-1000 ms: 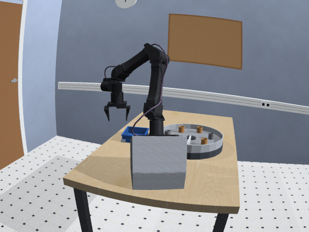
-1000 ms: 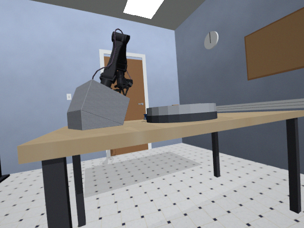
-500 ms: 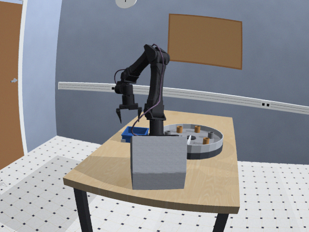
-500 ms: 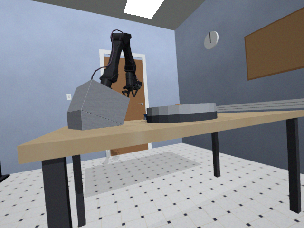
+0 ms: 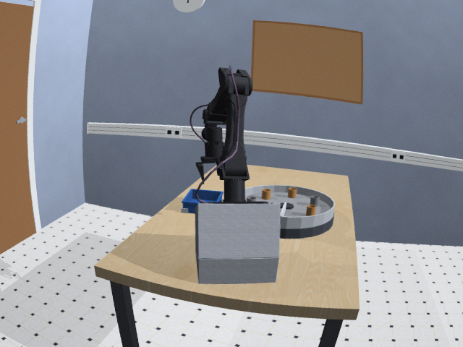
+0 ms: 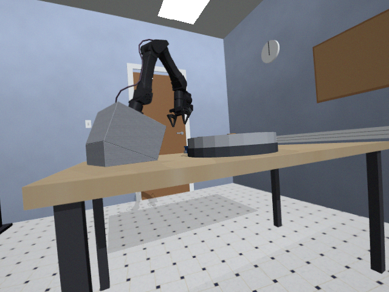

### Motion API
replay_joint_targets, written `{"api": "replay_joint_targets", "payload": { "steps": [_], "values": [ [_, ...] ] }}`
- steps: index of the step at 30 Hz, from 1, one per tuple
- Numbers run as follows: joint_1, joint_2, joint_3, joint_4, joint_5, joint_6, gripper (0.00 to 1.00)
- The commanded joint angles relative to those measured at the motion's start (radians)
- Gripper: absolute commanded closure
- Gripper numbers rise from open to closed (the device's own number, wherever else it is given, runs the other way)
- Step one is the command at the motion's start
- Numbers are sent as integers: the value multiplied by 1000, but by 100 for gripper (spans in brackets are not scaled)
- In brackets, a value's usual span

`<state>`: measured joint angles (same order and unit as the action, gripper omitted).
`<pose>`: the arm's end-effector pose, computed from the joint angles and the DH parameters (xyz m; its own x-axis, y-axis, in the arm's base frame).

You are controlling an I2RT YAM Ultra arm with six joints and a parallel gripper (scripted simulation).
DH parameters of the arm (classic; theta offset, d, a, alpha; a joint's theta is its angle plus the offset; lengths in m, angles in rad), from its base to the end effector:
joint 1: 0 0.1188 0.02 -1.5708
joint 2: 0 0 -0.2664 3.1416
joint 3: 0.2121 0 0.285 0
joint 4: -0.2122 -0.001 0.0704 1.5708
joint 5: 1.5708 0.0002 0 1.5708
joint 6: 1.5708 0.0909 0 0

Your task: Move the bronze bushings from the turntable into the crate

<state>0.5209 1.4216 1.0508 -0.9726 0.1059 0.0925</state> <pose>0.2626 0.1408 0.1805 -0.8853 -0.4020 -0.2339 -0.3941 0.9154 -0.0817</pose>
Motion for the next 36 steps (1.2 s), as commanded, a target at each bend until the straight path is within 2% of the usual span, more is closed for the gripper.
{"api": "replay_joint_targets", "payload": {
  "steps": [1, 2, 4, 5, 6, 9, 11, 12, 14, 15, 16, 17, 18, 19, 20, 25, 29, 31, 34, 36],
  "values": [
    [-79, -28, 35, -20, -53, -165, 0],
    [-131, -37, 34, -19, -64, -228, 0],
    [-142, -32, 40, -23, -77, -244, 0],
    [-194, -37, 39, -21, -89, -308, 0],
    [-199, -35, 42, -23, -95, -315, 0],
    [-310, -26, 44, -22, -129, -449, 0],
    [-320, -19, 50, -27, -143, -464, 0],
    [-372, -27, 50, -25, -154, -526, 0],
    [-372, -27, 50, -25, -154, -526, 0],
    [-429, -31, 53, -27, -175, -598, 0],
    [-432, -29, 55, -29, -180, -604, 0],
    [-480, -37, 55, -28, -191, -662, 0],
    [-485, -34, 57, -30, -197, -669, 0],
    [-531, -42, 57, -28, -207, -726, 0],
    [-537, -39, 60, -31, -214, -733, 0],
    [-680, -29, 65, -31, -262, -908, 0],
    [-764, -34, 71, -34, -294, -1013, 0],
    [-764, -34, 71, -34, -294, -1013, 0],
    [-862, -42, 75, -36, -327, -1137, 0],
    [-893, -41, 79, -39, -342, -1176, 0]
  ]
}}
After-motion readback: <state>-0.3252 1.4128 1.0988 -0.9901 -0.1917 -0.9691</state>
